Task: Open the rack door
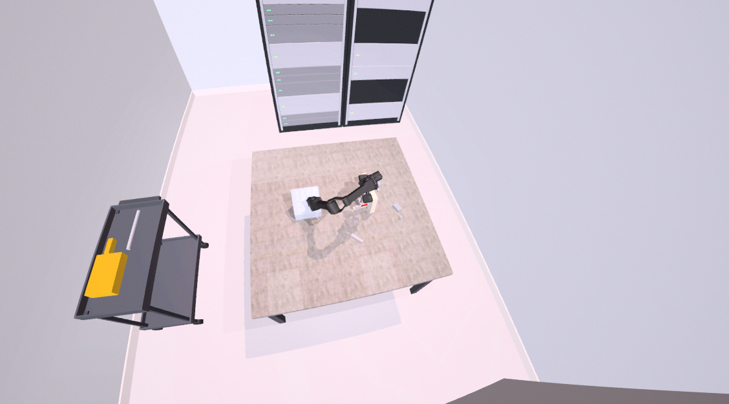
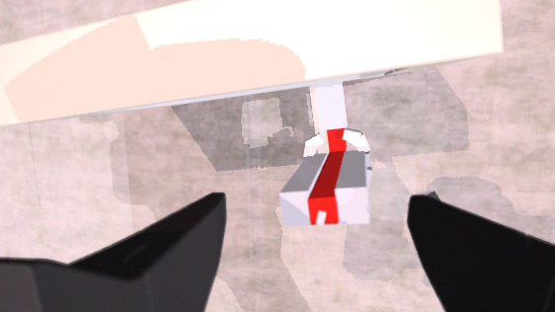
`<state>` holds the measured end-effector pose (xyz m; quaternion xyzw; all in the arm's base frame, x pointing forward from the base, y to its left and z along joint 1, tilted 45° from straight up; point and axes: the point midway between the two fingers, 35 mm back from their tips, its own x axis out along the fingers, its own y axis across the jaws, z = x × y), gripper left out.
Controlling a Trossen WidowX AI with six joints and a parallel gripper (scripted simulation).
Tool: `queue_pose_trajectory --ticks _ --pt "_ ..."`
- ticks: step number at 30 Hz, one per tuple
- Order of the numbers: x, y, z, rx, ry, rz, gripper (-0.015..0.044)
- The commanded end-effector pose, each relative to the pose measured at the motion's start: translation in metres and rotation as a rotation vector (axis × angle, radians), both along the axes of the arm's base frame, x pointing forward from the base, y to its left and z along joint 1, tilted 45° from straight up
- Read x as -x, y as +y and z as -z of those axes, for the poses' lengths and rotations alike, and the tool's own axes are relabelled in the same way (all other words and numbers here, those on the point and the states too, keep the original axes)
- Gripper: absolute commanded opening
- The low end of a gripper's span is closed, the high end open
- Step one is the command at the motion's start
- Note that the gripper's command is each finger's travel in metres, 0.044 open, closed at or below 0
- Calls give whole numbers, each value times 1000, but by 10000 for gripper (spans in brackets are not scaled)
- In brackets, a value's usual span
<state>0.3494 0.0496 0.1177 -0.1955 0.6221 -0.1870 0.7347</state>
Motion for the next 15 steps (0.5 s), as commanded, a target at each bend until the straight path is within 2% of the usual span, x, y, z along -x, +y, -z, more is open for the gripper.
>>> queue_pose_trajectory --ticks 1,8,15 --pt "2 1 3 78 66 -4 282" --pt "6 4 7 220 185 -31 282" --pt "6 3 9 234 196 -34 282"
